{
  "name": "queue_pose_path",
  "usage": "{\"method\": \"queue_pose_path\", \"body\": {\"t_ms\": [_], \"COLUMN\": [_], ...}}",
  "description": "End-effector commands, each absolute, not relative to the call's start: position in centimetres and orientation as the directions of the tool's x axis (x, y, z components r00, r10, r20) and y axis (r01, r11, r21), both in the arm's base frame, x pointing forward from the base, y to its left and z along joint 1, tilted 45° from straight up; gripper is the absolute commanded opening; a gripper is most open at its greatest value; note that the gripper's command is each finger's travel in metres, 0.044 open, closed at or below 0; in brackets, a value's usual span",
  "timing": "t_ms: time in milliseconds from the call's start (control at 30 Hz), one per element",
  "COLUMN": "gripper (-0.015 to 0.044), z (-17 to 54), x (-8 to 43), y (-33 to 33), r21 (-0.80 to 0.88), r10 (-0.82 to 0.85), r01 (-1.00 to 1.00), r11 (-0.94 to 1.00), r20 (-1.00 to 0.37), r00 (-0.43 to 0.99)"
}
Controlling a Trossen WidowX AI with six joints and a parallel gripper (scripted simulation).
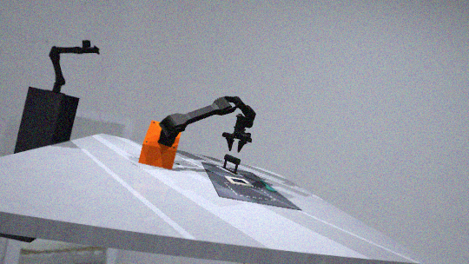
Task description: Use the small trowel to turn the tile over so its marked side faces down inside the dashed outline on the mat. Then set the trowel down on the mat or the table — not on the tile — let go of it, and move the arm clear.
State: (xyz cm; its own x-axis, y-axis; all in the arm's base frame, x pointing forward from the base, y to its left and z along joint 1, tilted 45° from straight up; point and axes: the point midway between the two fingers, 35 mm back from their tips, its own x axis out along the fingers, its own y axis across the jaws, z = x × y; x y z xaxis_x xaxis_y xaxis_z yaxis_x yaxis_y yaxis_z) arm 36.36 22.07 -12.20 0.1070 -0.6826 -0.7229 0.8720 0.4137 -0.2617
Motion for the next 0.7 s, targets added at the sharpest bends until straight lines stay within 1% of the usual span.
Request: {"method": "queue_pose_path", "body": {"t_ms": [0,367,667], "gripper": [0.03,0.03,0.03], "z": [-12.6,-14.2,-15.1], "x": [36.4,36.8,37.0], "y": [22.4,22.8,23.0], "r21": [-0.302,-0.413,-0.463], "r10": [-0.663,-0.592,-0.538], "r01": [0.819,0.552,0.305], "r11": [0.488,0.724,0.833], "r20": [-0.738,-0.783,-0.807], "r00": [0.123,0.192,0.245]}}
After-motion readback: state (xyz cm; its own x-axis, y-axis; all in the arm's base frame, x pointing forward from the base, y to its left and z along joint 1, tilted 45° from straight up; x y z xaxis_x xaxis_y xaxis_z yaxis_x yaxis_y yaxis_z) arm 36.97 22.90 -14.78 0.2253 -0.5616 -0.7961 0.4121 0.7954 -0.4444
